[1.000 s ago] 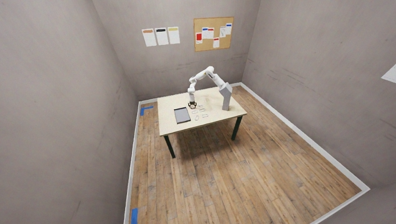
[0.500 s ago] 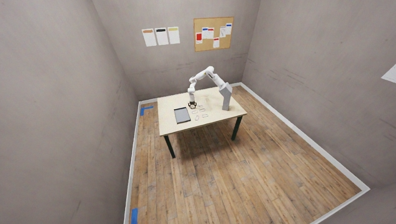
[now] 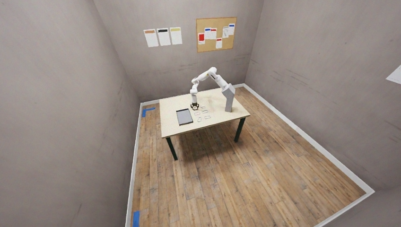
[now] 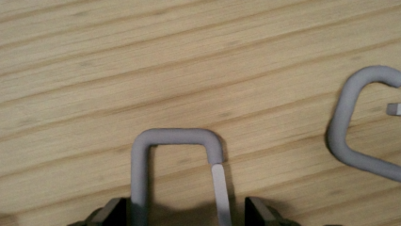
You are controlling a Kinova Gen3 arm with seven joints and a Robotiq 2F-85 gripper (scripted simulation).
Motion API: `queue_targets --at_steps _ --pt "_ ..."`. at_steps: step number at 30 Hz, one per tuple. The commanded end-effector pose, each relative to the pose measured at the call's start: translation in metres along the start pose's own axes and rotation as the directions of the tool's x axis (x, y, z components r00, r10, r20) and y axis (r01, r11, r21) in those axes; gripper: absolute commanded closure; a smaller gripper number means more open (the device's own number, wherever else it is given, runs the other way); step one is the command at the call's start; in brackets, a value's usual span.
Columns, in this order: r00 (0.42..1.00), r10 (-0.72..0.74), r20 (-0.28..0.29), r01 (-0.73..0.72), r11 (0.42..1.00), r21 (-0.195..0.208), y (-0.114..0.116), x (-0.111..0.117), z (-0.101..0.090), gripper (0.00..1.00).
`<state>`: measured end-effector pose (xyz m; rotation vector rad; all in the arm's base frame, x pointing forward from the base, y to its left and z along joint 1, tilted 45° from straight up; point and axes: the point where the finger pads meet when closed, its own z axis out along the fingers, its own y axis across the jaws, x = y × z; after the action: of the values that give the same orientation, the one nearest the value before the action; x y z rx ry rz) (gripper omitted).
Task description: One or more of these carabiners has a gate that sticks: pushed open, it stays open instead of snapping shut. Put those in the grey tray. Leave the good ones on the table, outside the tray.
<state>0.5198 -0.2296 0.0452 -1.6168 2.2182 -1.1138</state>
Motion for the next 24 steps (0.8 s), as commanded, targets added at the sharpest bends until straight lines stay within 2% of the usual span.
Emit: queue_targets --at_steps 1,2,18,19,24 --pt "1.000 0.000 0.000 0.000 1.000 0.001 -0.0005 0.0000 -0.0004 0.25" --pt "1.000 0.000 0.000 0.000 1.000 0.001 -0.0005 0.0000 -0.0004 0.29" --pt "1.000 0.000 0.000 0.000 1.000 0.001 -0.0005 0.0000 -0.0004 0.29" --pt "1.000 -0.002 0.001 0.002 1.000 0.001 -0.0004 -0.0004 -0.0012 0.33" --pt "1.000 -0.002 0.001 0.002 1.000 0.001 -0.0004 -0.0004 -0.0012 0.33"
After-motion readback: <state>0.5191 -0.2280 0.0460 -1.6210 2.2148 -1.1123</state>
